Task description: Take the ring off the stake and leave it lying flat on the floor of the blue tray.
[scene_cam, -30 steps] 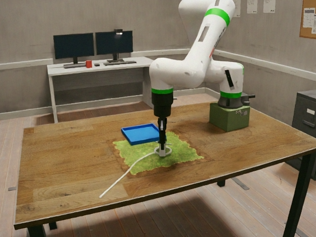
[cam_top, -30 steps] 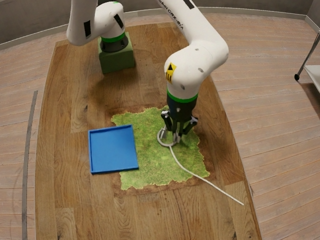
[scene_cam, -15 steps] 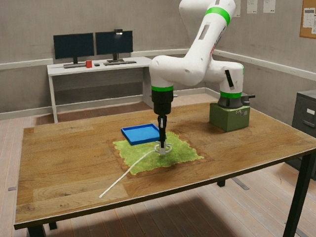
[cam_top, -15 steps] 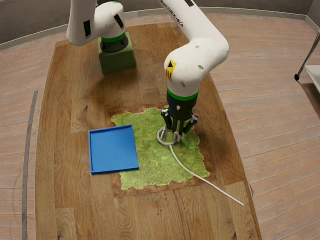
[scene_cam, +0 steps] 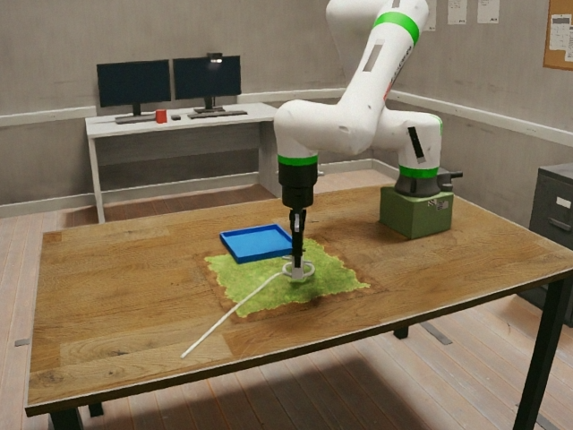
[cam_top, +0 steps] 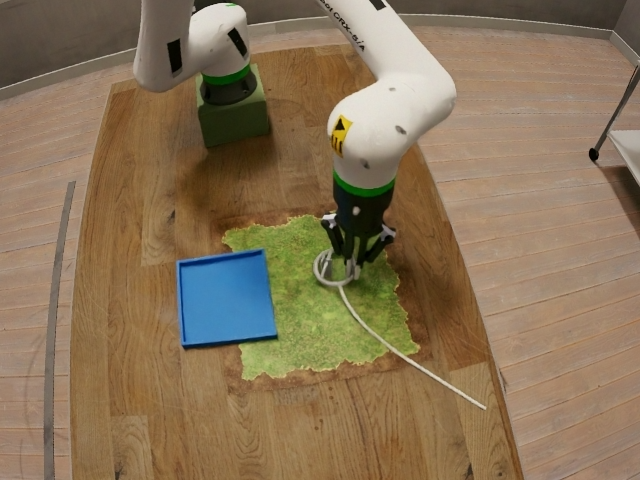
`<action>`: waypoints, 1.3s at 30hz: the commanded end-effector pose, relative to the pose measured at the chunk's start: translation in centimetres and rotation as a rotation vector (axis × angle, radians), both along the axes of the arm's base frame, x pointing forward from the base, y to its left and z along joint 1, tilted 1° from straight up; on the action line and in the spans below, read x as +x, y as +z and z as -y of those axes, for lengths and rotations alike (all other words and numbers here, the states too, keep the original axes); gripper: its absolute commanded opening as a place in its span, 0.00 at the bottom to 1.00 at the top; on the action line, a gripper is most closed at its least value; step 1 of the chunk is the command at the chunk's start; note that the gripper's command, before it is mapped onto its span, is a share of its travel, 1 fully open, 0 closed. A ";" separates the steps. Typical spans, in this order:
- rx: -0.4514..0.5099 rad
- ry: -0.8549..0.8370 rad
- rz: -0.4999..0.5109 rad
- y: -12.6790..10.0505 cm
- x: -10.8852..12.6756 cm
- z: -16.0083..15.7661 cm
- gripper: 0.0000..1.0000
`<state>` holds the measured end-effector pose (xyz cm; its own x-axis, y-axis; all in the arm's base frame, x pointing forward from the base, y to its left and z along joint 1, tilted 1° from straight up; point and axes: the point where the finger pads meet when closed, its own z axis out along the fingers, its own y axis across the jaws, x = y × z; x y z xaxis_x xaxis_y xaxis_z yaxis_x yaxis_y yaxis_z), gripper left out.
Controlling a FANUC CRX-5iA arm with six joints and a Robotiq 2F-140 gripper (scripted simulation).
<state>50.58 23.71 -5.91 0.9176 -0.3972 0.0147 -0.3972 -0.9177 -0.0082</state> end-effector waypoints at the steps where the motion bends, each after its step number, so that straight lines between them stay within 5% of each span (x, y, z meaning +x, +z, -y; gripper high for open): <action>1: 0.001 0.000 0.002 0.1 0.0 -0.1 0.10; 39: 0.001 0.000 0.002 1.1 -0.9 0.2 0.10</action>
<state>49.66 23.43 -4.97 0.9176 -0.3973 0.0149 -0.3972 -0.9177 -0.0083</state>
